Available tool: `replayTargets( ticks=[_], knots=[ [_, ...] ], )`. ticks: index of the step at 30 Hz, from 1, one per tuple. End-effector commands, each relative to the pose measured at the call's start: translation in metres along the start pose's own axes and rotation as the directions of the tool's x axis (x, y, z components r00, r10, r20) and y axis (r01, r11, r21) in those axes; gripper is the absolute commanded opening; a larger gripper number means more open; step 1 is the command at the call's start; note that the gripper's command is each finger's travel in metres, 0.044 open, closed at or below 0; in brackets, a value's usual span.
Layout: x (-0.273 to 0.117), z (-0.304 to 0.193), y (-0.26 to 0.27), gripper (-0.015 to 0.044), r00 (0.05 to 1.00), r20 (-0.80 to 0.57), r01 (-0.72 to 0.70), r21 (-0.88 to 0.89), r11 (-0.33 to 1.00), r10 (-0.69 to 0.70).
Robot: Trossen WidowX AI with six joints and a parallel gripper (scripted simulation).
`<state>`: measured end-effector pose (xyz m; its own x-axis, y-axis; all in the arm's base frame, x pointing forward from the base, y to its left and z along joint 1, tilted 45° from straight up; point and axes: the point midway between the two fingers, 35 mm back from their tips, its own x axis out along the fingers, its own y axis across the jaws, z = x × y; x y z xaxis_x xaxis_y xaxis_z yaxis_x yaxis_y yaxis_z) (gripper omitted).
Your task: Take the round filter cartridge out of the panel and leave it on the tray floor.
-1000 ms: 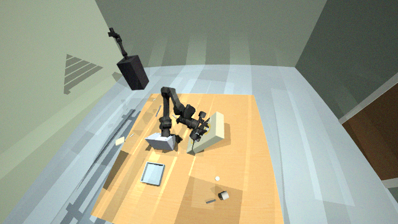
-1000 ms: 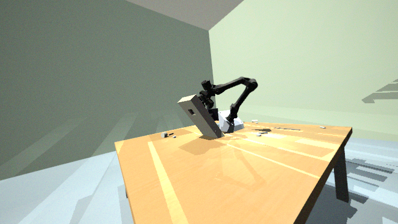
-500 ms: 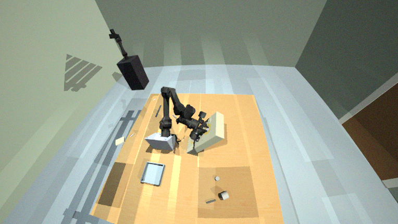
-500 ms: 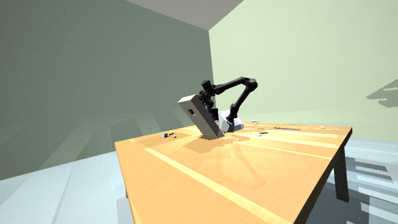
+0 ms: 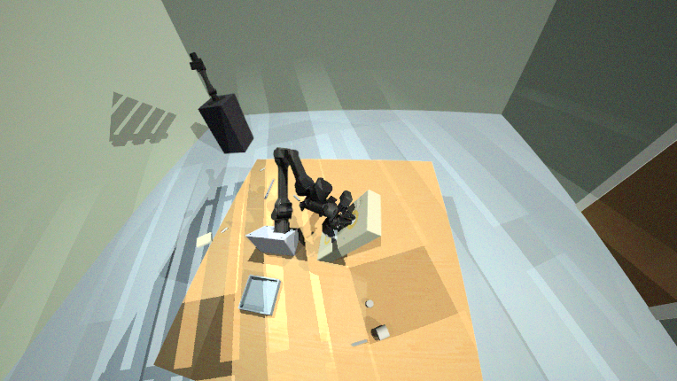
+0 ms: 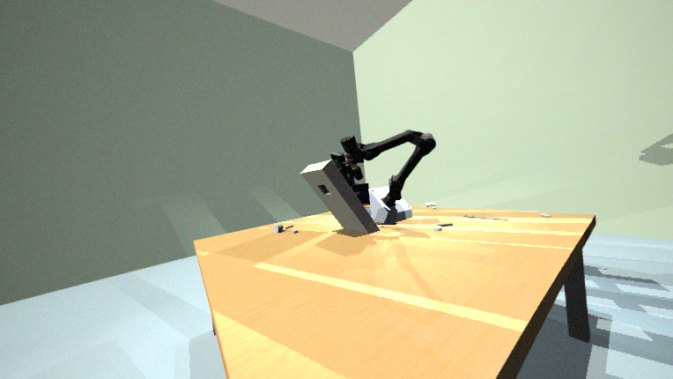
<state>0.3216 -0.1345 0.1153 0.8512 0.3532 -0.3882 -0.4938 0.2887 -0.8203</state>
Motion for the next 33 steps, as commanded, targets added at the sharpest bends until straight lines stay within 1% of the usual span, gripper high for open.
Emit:
replayTargets(
  ticks=[1, 6, 12, 18, 24, 26, 30, 33],
  knots=[
    [0.005, 0.001, 0.0, 0.0, 1.0, 0.0, -0.009, 0.113, 0.994, 0.009],
    [0.005, 0.001, 0.0, 0.0, 1.0, 0.0, -0.009, 0.283, 0.959, 0.009],
    [0.005, 0.001, 0.0, 0.0, 1.0, 0.0, -0.008, 0.476, 0.879, 0.009],
    [0.005, 0.001, 0.0, 0.0, 1.0, 0.0, -0.007, 0.648, 0.761, 0.009],
    [0.005, 0.001, 0.0, 0.0, 1.0, 0.0, -0.005, 0.792, 0.61, 0.009],
    [0.005, 0.001, 0.0, 0.0, 1.0, 0.0, -0.005, 0.829, 0.559, 0.009],
    [0.005, 0.001, 0.0, 0.0, 1.0, -0.001, -0.005, 0.804, 0.594, 0.01],
    [-0.005, -0.001, 0.001, 0.0, 1.0, -0.003, -0.008, 0.8, 0.6, 0.018]
  ],
)
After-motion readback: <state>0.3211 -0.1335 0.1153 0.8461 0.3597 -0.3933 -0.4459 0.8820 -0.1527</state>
